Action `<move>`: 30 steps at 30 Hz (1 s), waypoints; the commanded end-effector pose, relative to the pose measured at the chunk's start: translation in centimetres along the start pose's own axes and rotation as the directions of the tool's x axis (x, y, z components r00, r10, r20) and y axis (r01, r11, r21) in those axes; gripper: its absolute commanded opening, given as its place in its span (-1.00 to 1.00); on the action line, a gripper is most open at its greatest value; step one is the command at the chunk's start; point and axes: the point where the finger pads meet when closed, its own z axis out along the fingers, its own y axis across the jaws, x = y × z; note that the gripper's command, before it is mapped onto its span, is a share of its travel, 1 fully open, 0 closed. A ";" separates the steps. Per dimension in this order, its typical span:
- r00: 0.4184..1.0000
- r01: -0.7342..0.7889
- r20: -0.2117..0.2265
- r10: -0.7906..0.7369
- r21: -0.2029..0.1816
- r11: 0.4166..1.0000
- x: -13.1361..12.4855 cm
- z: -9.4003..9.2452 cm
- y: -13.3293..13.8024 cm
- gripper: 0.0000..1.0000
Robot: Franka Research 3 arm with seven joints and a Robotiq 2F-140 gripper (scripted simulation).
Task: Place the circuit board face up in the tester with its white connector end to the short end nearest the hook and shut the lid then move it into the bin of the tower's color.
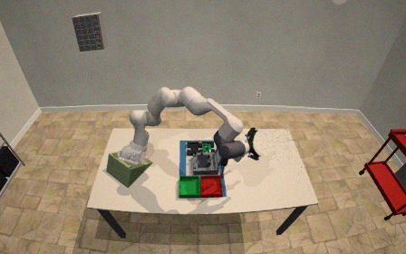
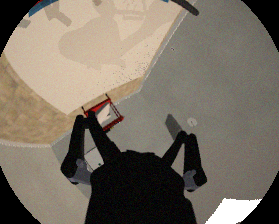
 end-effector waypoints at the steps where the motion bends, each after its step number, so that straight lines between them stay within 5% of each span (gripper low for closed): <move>1: 0.986 -0.158 -0.046 0.159 0.020 0.987 1.4 0.7 1.2 1.00; 7: 0.975 -0.203 -0.083 0.206 0.046 0.978 2.6 1.3 2.7 1.00; 13: 0.942 -0.287 -0.145 0.302 0.114 0.951 5.1 2.3 5.6 1.00; 24: 0.894 -0.367 -0.192 0.405 0.205 0.907 8.1 3.1 8.5 1.00; 30: 0.843 -0.427 -0.210 0.495 0.299 0.853 10.9 3.4 10.8 1.00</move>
